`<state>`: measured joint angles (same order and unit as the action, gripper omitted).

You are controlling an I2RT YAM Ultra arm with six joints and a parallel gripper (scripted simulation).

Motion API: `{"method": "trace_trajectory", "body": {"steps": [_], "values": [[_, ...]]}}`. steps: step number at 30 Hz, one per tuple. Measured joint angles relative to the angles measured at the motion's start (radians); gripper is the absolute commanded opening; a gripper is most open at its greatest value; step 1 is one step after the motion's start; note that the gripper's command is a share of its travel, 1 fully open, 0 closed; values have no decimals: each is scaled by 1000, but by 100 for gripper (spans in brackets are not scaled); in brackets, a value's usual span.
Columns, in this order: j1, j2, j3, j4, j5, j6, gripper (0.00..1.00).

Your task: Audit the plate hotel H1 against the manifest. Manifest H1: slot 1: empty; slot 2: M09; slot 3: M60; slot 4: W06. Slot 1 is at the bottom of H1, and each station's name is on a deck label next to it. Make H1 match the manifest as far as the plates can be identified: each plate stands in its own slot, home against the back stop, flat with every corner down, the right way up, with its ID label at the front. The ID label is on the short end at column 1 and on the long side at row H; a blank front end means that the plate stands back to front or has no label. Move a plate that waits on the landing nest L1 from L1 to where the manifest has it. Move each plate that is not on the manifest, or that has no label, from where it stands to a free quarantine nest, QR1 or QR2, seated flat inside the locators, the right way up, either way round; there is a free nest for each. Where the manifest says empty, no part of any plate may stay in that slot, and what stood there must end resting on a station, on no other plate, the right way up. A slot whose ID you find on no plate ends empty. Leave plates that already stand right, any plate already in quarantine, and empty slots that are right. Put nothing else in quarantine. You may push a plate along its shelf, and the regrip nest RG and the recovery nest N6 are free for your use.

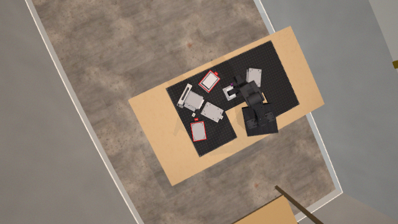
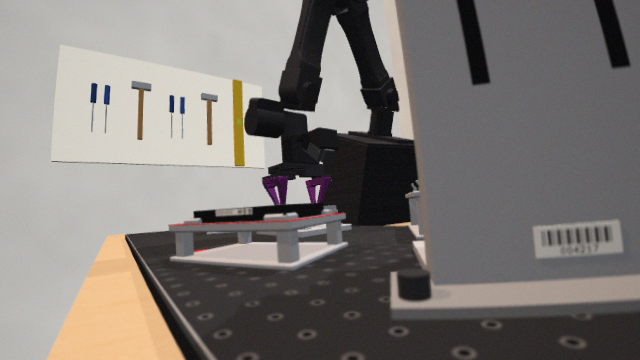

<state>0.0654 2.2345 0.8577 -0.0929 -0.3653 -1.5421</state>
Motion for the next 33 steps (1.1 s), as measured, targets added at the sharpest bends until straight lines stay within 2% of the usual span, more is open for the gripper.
{"method": "trace_trajectory", "body": {"steps": [33], "values": [[23, 72, 15, 67, 3, 25, 86]]}}
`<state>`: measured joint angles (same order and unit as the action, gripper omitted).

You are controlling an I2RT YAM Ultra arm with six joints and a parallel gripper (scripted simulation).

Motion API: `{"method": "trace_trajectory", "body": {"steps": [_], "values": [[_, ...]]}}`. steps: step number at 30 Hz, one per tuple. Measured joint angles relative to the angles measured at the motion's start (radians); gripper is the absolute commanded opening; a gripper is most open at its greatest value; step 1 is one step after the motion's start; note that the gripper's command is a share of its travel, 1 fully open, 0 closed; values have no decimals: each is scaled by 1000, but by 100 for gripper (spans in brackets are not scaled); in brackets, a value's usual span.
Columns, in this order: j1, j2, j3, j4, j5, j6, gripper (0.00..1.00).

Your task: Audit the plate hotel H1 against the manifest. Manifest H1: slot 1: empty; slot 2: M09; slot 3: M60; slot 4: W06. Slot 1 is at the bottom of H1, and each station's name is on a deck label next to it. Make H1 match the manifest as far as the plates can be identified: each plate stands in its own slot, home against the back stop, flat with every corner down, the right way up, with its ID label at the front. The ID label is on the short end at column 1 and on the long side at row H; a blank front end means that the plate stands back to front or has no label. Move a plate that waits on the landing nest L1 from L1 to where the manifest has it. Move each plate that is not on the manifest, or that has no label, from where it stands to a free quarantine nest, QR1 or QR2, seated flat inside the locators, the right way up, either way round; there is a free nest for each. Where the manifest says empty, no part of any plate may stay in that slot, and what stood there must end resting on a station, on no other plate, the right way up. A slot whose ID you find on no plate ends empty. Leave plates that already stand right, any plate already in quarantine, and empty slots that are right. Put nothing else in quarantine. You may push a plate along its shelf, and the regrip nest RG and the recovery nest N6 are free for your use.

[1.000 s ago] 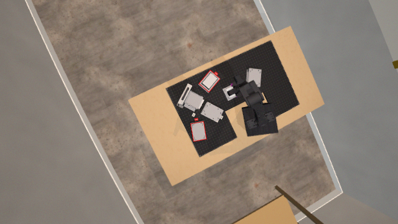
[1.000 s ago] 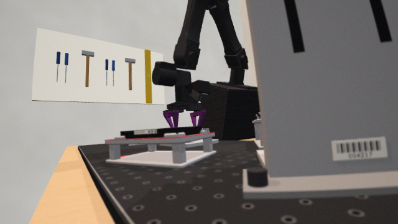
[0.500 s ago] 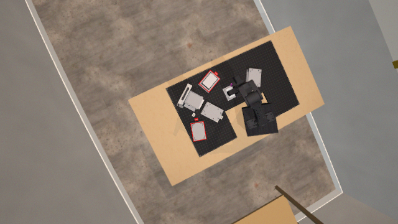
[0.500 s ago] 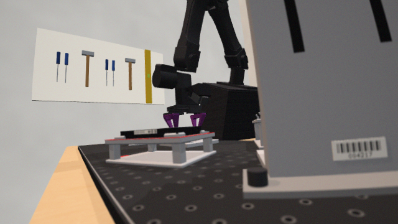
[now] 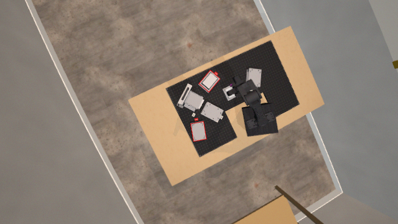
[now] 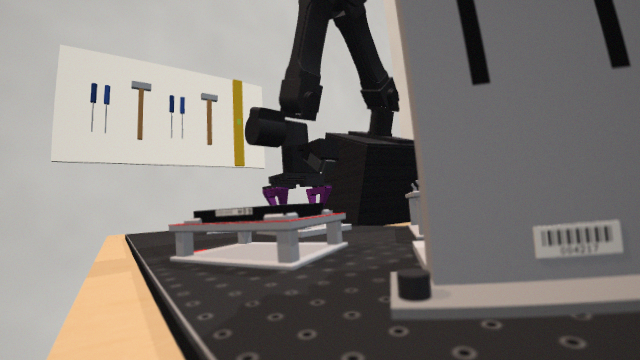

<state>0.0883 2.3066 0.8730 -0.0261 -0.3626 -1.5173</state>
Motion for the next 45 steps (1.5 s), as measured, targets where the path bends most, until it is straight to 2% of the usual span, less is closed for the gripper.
{"method": "trace_trajectory", "body": {"steps": [5, 6, 22, 30, 45], "values": [[3, 11, 2, 10, 0, 4, 86], [3, 10, 2, 10, 0, 4, 100], [3, 8, 2, 15, 0, 3, 100], [-17, -64, -13, -18, 0, -14, 100], [-75, -233, -27, -177, -2, -71, 100]]}}
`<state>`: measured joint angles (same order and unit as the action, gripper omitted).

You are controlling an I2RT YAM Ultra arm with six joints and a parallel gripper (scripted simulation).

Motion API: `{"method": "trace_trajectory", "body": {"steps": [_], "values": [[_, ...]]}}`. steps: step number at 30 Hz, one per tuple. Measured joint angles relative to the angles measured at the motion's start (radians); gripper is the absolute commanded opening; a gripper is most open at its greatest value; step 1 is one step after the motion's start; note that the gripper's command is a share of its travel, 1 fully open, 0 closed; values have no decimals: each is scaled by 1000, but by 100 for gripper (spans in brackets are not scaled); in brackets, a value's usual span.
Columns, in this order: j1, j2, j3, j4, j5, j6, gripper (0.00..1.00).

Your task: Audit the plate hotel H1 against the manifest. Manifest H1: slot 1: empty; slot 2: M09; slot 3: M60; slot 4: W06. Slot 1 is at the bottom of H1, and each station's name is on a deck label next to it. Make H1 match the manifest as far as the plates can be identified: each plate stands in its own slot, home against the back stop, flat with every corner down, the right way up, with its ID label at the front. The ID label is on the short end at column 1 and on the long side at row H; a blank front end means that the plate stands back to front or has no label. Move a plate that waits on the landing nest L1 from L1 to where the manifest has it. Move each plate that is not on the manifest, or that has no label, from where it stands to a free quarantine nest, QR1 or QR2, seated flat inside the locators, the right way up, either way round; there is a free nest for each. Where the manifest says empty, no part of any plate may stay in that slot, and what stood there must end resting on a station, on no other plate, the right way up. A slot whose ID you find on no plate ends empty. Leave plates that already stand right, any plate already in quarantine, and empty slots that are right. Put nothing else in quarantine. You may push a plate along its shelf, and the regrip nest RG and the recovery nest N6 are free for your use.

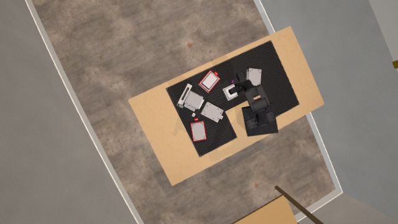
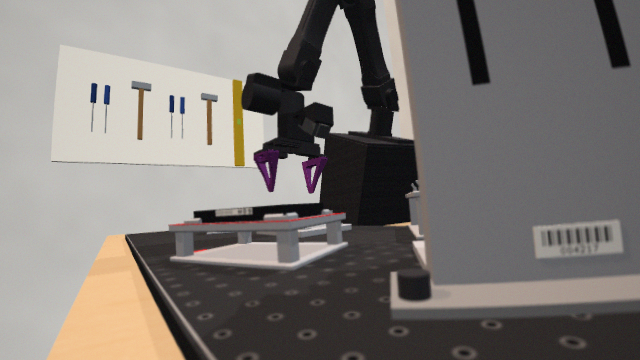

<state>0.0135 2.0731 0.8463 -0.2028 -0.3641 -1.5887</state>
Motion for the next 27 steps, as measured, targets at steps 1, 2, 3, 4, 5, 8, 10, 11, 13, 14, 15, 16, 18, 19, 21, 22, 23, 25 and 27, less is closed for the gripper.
{"method": "trace_trajectory", "body": {"steps": [1, 2, 3, 4, 5, 8, 10, 11, 13, 14, 15, 16, 18, 19, 21, 22, 23, 25, 27], "values": [[-2, -3, 0, -6, 0, -3, 100], [-3, -6, -1, -14, 0, -5, 100], [-4, -7, -1, -20, 0, -6, 100], [-4, -7, -1, -24, 0, -8, 100], [-4, -7, -1, -29, -1, -9, 100], [-4, -7, -1, -38, -1, -11, 100], [-4, -7, -1, -41, -1, -12, 100], [-4, -7, -1, -42, -1, -12, 100], [-4, -7, -1, -43, -1, -12, 100], [-4, -7, -1, -44, -1, -12, 100], [-4, -7, -1, -44, -1, -12, 100], [-4, -7, -1, -45, -1, -12, 100], [-4, -7, -1, -45, -1, -12, 100], [-4, -7, -1, -45, -1, -13, 100], [-4, -7, -1, -46, -1, -13, 100], [-4, -7, -1, -46, -1, -13, 100], [-4, -7, -1, -46, -1, -13, 100], [-4, -7, -1, -47, -1, -13, 100], [-4, -7, -1, -47, -1, -13, 100]]}}
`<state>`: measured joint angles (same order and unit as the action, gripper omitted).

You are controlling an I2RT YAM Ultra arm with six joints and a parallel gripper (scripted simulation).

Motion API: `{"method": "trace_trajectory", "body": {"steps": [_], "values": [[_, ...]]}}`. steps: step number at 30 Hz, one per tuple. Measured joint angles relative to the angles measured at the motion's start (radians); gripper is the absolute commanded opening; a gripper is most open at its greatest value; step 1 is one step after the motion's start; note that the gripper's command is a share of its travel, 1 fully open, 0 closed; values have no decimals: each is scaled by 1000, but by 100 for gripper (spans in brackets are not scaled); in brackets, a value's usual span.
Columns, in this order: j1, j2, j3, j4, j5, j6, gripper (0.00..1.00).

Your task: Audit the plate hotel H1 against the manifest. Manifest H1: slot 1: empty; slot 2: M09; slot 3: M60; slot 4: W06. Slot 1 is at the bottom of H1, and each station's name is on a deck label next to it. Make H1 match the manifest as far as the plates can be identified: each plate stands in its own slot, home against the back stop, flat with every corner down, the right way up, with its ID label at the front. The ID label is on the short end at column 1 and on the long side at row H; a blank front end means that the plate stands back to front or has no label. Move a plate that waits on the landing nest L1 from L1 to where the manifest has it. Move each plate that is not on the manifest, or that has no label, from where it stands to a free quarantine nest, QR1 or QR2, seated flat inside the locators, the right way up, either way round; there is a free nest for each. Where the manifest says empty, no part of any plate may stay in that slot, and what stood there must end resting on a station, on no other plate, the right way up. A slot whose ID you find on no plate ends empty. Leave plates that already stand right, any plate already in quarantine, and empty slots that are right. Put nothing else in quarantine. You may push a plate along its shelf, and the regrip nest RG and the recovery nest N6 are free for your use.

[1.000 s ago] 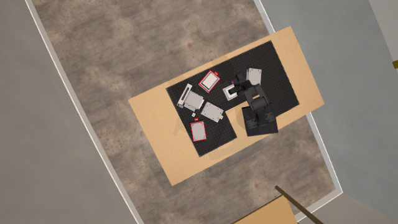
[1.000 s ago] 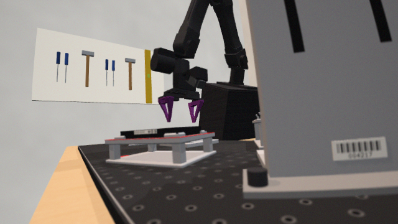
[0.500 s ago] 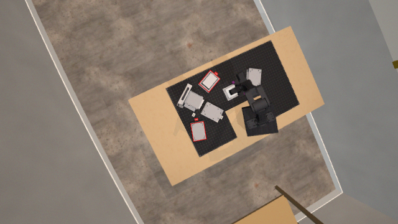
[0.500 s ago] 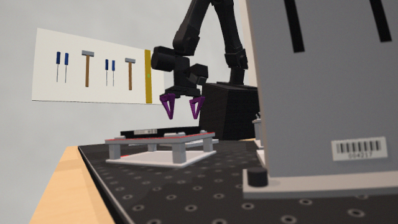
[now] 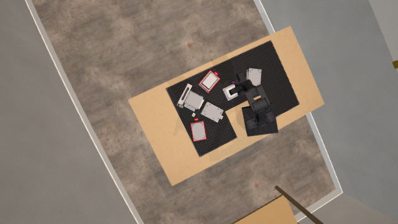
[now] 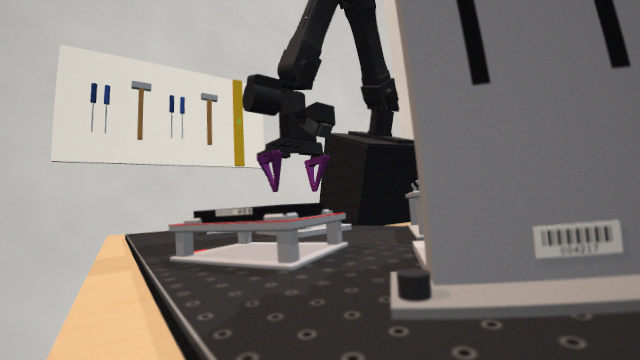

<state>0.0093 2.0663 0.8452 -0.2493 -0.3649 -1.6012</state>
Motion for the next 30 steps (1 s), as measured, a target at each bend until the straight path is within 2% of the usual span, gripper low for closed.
{"method": "trace_trajectory", "body": {"steps": [27, 30], "values": [[0, 0, 0, 0, 0, 0, 100], [2, -18, -9, -13, 0, 1, 100]]}}
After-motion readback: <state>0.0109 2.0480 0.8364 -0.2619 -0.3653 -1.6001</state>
